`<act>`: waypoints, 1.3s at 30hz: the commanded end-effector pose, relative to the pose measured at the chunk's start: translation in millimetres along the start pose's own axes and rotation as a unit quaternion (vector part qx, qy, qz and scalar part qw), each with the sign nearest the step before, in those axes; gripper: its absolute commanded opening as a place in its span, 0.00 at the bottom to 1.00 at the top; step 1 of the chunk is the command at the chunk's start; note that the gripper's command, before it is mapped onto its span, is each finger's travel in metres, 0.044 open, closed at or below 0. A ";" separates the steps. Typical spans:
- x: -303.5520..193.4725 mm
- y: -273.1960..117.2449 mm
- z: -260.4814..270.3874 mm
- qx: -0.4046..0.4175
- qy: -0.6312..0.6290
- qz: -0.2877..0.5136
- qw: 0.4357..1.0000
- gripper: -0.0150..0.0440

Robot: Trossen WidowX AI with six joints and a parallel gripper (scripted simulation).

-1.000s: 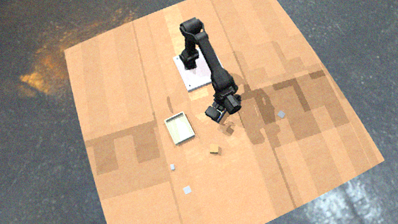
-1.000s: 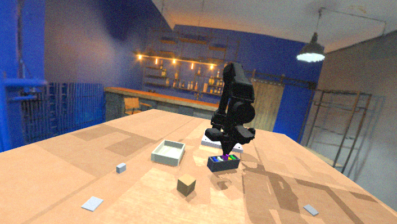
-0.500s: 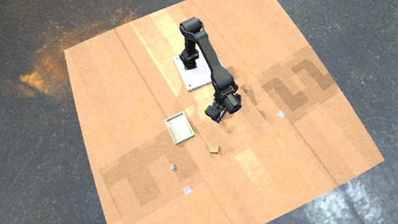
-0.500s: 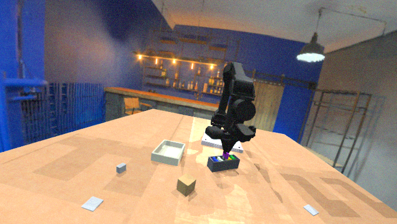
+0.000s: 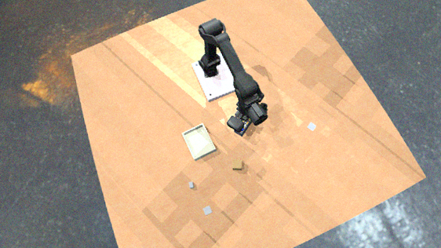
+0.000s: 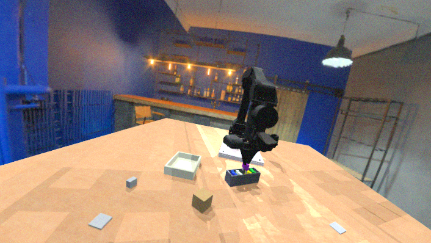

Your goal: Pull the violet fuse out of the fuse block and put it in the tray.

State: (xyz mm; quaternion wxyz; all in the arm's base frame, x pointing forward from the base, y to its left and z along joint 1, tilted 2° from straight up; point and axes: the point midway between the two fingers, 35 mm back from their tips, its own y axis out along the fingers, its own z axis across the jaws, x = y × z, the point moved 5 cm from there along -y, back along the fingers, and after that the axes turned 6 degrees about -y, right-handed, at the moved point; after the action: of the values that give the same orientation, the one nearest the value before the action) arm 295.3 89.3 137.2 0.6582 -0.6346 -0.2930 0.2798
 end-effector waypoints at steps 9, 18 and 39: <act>0.0 -8.9 -0.3 -0.004 0.001 -0.003 1.000 0.25; 0.0 -23.7 -0.2 -0.004 0.001 -0.003 1.000 0.25; -26.6 -29.7 -59.2 -0.008 0.001 -0.001 1.000 0.25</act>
State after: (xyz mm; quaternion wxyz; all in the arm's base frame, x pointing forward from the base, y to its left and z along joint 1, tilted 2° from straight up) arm 314.6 45.3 166.2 0.6556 -0.6382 -0.2969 0.2732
